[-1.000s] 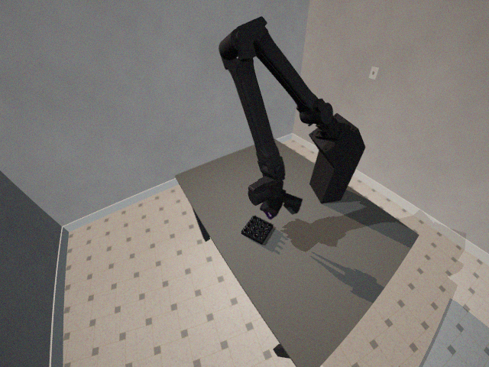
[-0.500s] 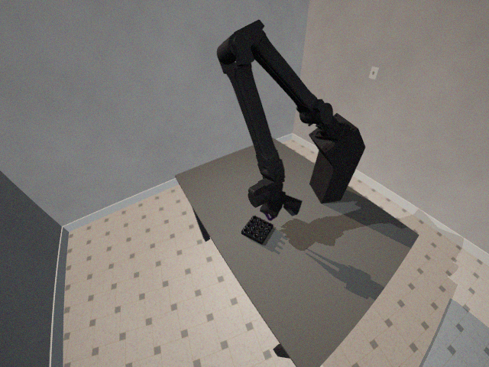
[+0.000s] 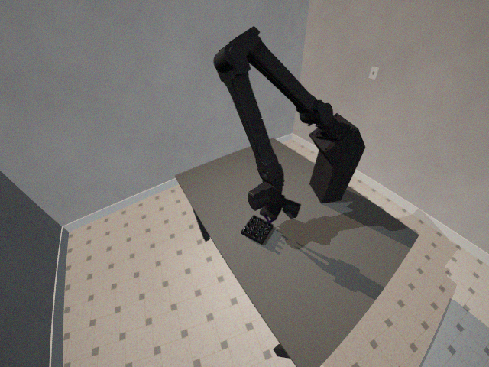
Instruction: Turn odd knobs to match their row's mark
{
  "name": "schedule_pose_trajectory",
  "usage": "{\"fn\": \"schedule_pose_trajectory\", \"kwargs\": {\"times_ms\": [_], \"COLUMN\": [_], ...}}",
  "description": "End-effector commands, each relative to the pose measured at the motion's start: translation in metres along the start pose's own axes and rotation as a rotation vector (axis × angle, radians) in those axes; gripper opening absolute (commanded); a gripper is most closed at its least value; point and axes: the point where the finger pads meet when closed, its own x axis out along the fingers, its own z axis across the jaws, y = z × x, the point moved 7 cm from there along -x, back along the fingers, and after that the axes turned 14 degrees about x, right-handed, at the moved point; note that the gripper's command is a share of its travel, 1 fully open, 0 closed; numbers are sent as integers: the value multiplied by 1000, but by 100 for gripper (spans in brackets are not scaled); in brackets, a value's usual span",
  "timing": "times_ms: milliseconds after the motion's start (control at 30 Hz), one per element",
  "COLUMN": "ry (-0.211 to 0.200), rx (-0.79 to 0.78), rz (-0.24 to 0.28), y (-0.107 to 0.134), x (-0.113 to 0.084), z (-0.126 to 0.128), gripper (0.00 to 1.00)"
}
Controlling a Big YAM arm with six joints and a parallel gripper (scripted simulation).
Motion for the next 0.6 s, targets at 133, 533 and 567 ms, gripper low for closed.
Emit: {"fn": "schedule_pose_trajectory", "kwargs": {"times_ms": [133, 533, 567], "ry": [4, -3, -2], "rx": [0, -2, -1], "rz": [2, -2, -1], "y": [3, 1, 1], "x": [11, 16, 17], "z": [1, 5, 4], "gripper": [19, 19, 19]}}
